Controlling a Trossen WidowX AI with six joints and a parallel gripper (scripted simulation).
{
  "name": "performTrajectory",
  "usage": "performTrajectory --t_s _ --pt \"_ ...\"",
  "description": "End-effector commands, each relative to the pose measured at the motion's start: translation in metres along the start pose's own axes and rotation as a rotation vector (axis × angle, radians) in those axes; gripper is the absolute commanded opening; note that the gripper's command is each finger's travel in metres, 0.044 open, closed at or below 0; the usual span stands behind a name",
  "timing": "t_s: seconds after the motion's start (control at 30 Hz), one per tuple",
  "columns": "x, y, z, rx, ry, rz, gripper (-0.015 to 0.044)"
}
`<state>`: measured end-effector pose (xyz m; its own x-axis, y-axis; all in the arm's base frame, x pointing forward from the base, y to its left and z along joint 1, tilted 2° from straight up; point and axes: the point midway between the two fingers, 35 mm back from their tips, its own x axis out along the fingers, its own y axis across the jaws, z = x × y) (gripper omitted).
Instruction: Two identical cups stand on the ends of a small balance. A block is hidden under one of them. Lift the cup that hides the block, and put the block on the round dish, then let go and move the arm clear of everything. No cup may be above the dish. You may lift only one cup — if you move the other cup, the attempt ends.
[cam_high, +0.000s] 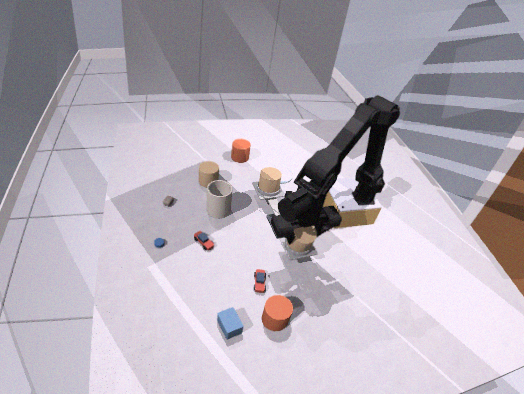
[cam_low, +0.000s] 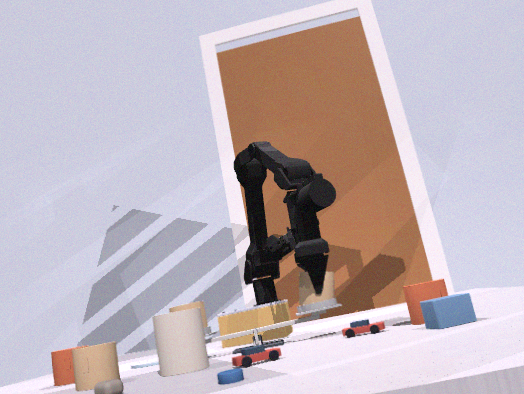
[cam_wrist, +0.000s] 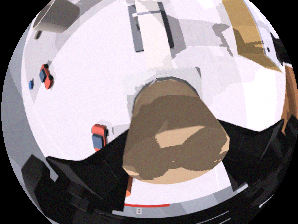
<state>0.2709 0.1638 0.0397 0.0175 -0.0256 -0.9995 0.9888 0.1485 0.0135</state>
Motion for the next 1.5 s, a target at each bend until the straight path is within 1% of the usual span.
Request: performTrajectory --t_s 0.0,1.47 --pt "-0.01 0.004 -0.003 0.004 0.012 0.02 0.0" --pt "-0.066 0.002 -0.001 0.004 0.012 0.02 0.0"
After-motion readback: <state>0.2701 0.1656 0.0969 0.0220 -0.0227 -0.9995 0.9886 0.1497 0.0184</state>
